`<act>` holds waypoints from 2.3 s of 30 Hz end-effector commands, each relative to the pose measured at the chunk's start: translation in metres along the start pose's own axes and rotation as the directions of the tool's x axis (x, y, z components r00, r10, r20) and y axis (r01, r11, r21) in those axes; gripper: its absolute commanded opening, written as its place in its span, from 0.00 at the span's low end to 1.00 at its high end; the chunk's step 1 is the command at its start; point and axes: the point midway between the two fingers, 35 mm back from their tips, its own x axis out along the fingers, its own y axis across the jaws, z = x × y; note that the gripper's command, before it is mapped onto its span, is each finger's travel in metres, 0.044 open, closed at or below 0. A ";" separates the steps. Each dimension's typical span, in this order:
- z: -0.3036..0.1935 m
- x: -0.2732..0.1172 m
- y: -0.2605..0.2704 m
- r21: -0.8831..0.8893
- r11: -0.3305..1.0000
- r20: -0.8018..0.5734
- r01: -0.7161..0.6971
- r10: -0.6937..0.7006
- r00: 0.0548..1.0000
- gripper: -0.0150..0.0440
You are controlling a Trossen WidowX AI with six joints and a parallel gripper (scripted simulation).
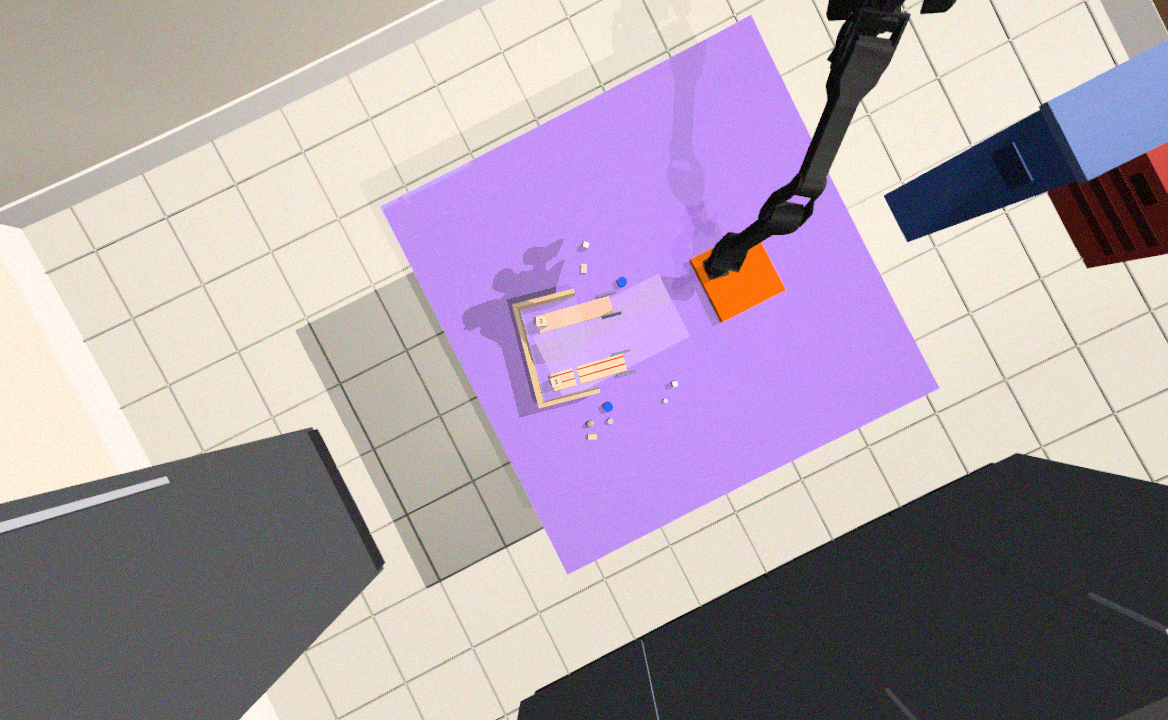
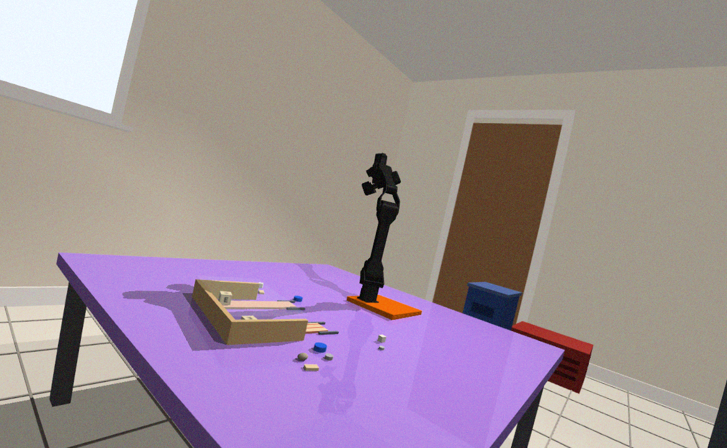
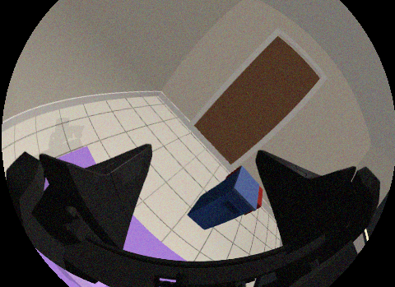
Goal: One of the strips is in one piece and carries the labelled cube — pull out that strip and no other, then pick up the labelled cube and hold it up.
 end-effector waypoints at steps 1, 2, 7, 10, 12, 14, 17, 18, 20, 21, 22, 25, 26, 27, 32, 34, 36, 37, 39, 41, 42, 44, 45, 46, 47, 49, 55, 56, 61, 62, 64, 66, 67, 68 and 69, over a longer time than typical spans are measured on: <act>0.001 -0.001 0.003 0.000 1.000 0.003 -0.007 0.007 1.000 0.93; 0.003 -0.003 0.011 0.001 1.000 0.013 -0.030 0.030 0.999 0.93; 0.021 -0.037 0.087 -0.008 0.970 0.101 -0.244 0.244 0.964 0.93; 0.028 -0.066 0.131 -0.026 0.927 0.148 -0.373 0.373 0.916 0.93; 0.030 -0.088 0.159 -0.048 0.889 0.175 -0.456 0.457 0.872 0.93; 0.031 -0.111 0.186 -0.073 0.842 0.197 -0.535 0.538 0.820 0.93; 0.029 -0.151 0.223 -0.117 0.758 0.222 -0.641 0.650 0.727 0.93; 0.027 -0.165 0.234 -0.133 0.727 0.228 -0.674 0.684 0.693 0.93; 0.022 -0.193 0.255 -0.165 0.660 0.236 -0.733 0.748 0.620 0.93; 0.019 -0.208 0.264 -0.179 0.624 0.238 -0.760 0.777 0.582 0.93; 0.015 -0.223 0.272 -0.193 0.588 0.239 -0.786 0.805 0.543 0.93; 0.001 -0.270 0.294 -0.237 0.470 0.233 -0.850 0.877 0.420 0.93; -0.004 -0.285 0.300 -0.252 0.429 0.229 -0.867 0.897 0.378 0.93; -0.010 -0.301 0.305 -0.266 0.387 0.223 -0.883 0.916 0.335 0.93; -0.047 -0.378 0.322 -0.341 0.168 0.175 -0.925 0.978 0.113 0.93; -0.065 -0.408 0.324 -0.375 0.077 0.146 -0.924 0.989 0.023 0.93; -0.085 -0.437 0.324 -0.408 -0.014 0.113 -0.913 0.991 -0.065 0.93; -0.095 -0.451 0.323 -0.423 -0.059 0.094 -0.904 0.990 -0.109 0.93; -0.117 -0.478 0.319 -0.451 -0.149 0.053 -0.880 0.980 -0.193 0.93; -0.141 -0.503 0.313 -0.476 -0.236 0.008 -0.847 0.962 -0.273 0.93; -0.153 -0.514 0.309 -0.487 -0.279 -0.015 -0.827 0.950 -0.311 0.93; -0.178 -0.536 0.300 -0.506 -0.362 -0.066 -0.783 0.921 -0.384 0.93; -0.190 -0.546 0.294 -0.514 -0.403 -0.092 -0.757 0.904 -0.418 0.93; -0.203 -0.555 0.289 -0.521 -0.442 -0.119 -0.730 0.885 -0.450 0.93; -0.216 -0.564 0.282 -0.527 -0.480 -0.146 -0.702 0.864 -0.481 0.93; -0.243 -0.579 0.268 -0.534 -0.552 -0.203 -0.640 0.819 -0.537 0.93; -0.325 -0.607 0.220 -0.529 -0.735 -0.381 -0.424 0.652 -0.656 0.93; -0.335 -0.609 0.213 -0.524 -0.755 -0.404 -0.394 0.628 -0.665 0.93; -0.344 -0.610 0.208 -0.521 -0.769 -0.422 -0.370 0.609 -0.672 0.93; -0.344 -0.610 0.208 -0.521 -0.769 -0.422 -0.370 0.609 -0.672 0.93; -0.344 -0.610 0.208 -0.521 -0.769 -0.422 -0.370 0.609 -0.672 0.93; -0.344 -0.610 0.208 -0.521 -0.769 -0.422 -0.370 0.609 -0.672 0.93; -0.344 -0.610 0.209 -0.521 -0.769 -0.427 -0.372 0.611 -0.666 0.89; -0.344 -0.612 0.211 -0.520 -0.766 -0.441 -0.377 0.619 -0.650 0.84; -0.345 -0.614 0.216 -0.519 -0.763 -0.465 -0.386 0.631 -0.621 0.80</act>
